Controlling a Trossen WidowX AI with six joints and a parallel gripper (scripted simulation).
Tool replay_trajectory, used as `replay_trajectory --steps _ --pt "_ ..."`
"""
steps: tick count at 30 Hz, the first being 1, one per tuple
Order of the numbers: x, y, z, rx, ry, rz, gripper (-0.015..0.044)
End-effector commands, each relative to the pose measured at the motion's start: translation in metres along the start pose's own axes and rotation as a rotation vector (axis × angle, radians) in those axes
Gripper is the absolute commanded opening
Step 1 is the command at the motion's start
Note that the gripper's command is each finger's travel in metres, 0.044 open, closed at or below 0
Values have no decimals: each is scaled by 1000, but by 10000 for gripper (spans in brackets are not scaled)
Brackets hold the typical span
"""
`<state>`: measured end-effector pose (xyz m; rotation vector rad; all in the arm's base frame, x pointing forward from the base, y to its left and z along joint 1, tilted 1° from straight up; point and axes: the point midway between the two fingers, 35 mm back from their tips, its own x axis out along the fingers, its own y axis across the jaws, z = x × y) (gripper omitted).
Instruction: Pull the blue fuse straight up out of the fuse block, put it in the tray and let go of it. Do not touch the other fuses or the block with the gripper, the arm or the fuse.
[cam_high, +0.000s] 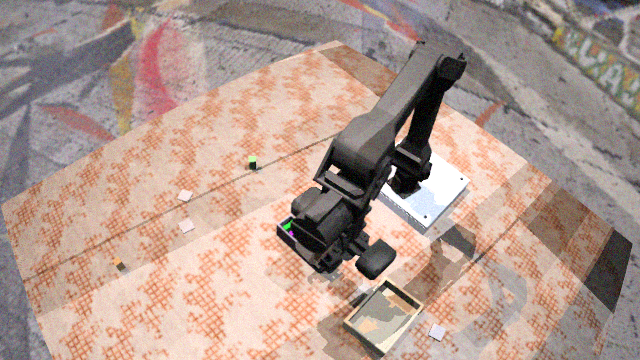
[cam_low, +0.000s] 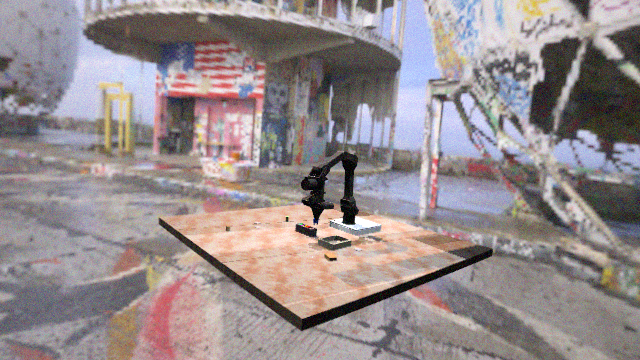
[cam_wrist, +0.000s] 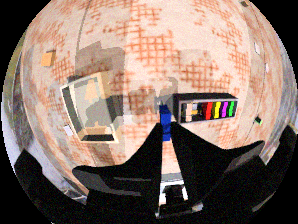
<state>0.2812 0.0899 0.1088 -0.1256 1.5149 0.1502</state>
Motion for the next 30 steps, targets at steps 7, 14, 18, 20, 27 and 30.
replay_trajectory --steps 7,14,18,20,27,30 --pt "2 53 3 2 10 -1 0" --pt "2 92 -2 2 10 2 0" --pt "3 114 -6 2 10 4 0" --pt "3 125 -9 3 11 5 0" --pt "5 134 -12 3 11 6 0" --pt "10 134 -12 3 11 6 0"
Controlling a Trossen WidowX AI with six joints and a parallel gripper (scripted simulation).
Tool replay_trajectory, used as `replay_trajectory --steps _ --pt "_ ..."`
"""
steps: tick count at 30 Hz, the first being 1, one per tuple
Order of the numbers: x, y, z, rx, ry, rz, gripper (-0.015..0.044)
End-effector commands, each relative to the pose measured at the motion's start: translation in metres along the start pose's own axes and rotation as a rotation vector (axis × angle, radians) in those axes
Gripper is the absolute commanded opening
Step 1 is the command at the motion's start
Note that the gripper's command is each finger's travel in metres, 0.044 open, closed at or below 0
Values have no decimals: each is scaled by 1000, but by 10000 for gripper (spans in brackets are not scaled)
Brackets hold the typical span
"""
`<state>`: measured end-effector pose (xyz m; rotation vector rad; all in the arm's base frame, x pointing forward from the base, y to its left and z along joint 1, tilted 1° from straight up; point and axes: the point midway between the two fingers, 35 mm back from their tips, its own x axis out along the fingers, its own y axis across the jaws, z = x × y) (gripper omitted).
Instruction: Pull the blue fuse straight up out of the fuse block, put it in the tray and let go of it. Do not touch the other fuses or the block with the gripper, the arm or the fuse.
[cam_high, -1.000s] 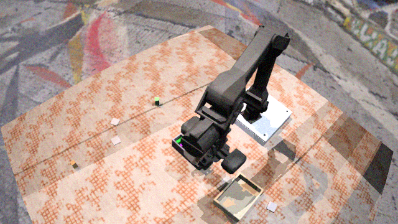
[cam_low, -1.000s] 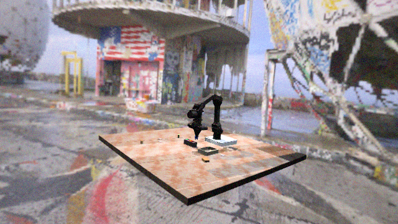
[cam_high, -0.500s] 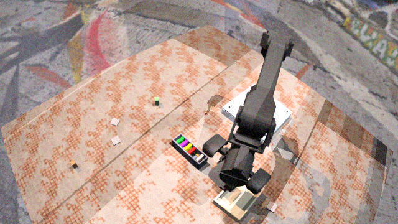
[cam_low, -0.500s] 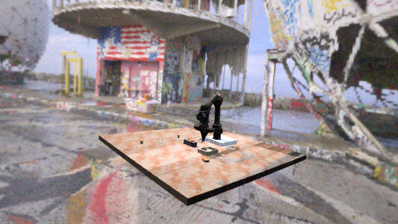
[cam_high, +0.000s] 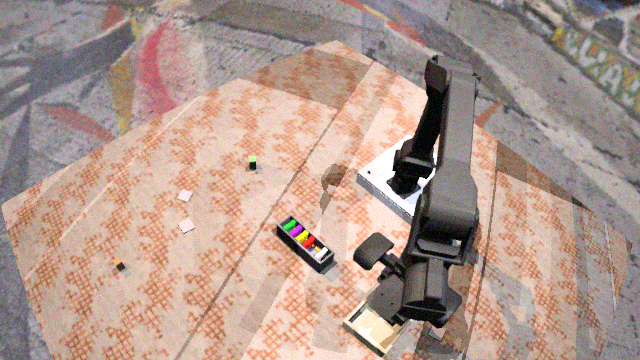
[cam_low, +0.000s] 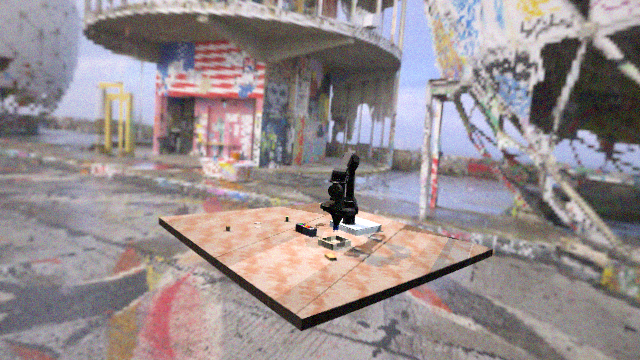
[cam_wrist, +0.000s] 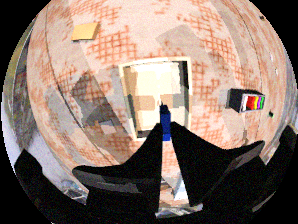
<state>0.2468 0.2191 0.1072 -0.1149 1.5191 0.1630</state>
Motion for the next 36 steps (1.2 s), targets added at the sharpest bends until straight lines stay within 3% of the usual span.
replay_trajectory --steps 1,26,36 --pt "9 1 0 3 8 -10 0" --pt "40 0 -1 3 8 -10 0" --pt "37 1 -1 0 4 -3 263"
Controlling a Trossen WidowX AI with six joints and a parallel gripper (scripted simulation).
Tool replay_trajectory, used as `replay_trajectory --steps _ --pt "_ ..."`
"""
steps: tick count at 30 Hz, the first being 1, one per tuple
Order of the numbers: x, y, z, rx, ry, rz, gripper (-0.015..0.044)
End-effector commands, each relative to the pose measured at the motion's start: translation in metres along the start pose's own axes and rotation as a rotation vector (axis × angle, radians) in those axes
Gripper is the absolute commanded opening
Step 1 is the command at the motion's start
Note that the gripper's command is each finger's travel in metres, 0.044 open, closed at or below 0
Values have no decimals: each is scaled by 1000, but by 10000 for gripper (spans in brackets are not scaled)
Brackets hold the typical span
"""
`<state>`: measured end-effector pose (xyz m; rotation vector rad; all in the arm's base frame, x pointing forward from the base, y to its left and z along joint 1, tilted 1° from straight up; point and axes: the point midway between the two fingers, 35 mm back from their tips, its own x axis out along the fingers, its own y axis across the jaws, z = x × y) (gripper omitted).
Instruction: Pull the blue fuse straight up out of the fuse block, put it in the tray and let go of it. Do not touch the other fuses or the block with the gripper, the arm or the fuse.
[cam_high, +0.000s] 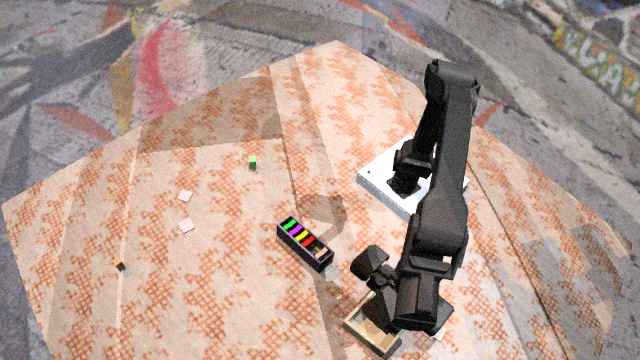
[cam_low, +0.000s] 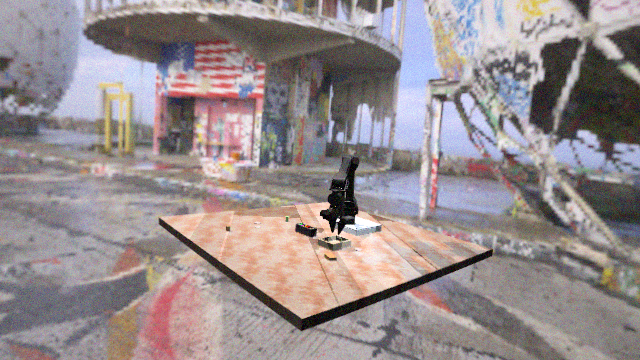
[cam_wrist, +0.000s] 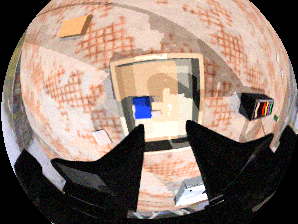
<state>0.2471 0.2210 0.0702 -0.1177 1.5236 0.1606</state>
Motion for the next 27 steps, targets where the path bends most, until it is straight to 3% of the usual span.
replay_trajectory --steps 1,3,8,27 --pt "0 0 0 0 -1 0 289" --pt "-2 0 0 0 0 0 330" --pt "-37 0 0 4 3 -7 330" --pt "-35 0 0 0 7 -5 330"
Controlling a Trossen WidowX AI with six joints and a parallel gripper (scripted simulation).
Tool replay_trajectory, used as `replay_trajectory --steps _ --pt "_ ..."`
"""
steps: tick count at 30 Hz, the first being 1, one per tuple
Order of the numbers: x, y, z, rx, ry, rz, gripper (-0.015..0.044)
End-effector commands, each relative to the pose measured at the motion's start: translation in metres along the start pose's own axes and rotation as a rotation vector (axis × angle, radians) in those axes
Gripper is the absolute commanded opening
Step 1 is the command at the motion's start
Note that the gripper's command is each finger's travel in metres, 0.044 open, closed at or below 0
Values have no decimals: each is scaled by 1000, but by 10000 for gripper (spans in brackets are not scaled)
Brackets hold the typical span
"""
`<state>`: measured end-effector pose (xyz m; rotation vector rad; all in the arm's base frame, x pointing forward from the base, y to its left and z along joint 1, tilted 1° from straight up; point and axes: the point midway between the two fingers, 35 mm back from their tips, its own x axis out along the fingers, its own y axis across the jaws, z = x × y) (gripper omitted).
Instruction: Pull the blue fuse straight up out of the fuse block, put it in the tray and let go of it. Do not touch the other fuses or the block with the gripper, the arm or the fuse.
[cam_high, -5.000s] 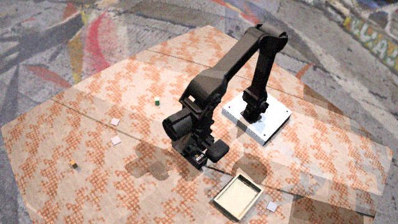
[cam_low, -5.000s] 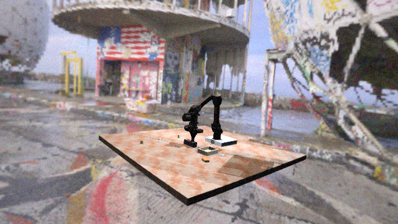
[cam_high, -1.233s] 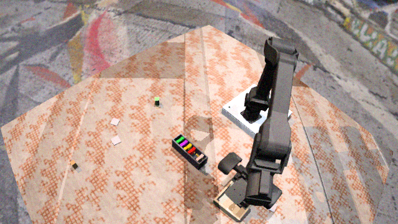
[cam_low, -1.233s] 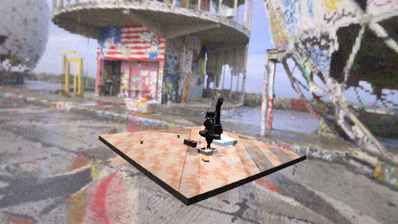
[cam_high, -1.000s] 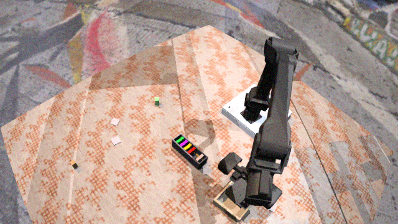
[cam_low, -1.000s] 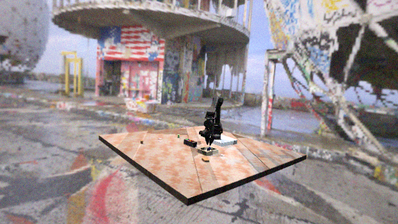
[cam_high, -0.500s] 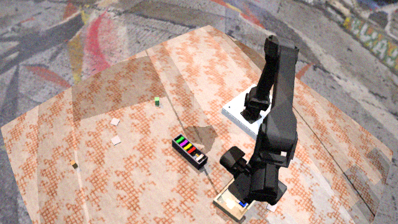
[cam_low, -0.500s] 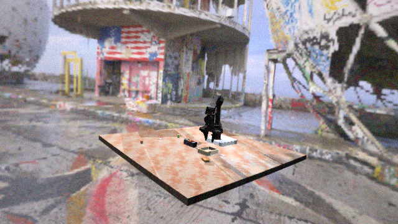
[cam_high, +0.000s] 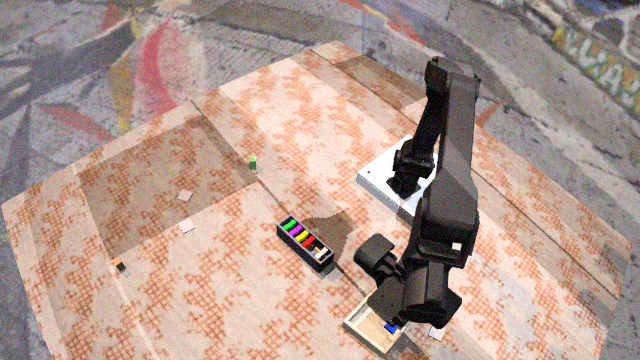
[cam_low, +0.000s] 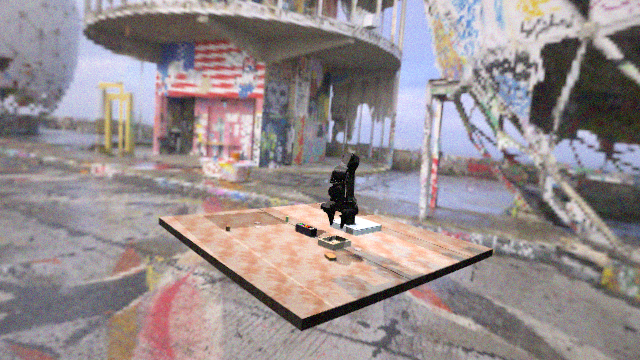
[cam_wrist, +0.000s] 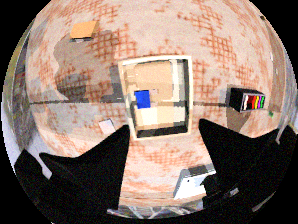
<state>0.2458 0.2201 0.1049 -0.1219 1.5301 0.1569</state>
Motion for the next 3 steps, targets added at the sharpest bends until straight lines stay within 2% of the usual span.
replay_trajectory --steps 1,3 --pt "0 0 0 0 0 0 330" --pt "0 0 0 0 0 0 330"
